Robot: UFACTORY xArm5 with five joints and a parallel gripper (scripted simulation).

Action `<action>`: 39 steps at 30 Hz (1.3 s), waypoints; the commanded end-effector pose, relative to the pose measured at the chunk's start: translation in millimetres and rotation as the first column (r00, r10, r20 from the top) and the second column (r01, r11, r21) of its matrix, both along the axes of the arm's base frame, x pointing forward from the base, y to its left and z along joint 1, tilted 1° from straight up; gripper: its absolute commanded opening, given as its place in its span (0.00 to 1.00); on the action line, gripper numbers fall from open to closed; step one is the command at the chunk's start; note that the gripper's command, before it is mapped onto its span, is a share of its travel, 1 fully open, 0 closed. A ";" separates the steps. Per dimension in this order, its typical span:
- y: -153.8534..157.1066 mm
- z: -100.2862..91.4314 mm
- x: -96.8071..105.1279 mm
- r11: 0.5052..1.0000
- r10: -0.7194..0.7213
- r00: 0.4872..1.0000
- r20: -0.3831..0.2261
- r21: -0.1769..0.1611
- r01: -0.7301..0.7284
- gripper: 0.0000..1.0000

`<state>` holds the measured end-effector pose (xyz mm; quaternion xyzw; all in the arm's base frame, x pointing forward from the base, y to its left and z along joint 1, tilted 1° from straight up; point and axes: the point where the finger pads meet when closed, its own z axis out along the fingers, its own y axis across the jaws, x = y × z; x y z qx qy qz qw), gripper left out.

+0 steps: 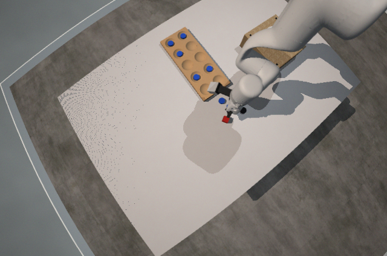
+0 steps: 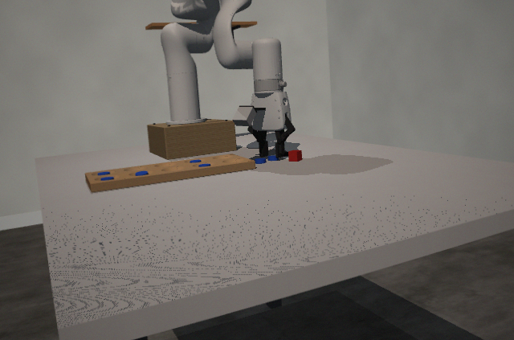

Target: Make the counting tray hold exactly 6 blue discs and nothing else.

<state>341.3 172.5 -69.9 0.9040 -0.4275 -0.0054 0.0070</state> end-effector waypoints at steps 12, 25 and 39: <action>1.3 -1.2 2.5 1.000 0.000 1.000 0.005 0.003 0.000 0.47; 1.3 -1.2 2.5 1.000 0.000 1.000 0.005 0.003 0.000 0.00; 1.3 -1.2 2.5 1.000 0.000 1.000 0.005 0.003 0.000 0.00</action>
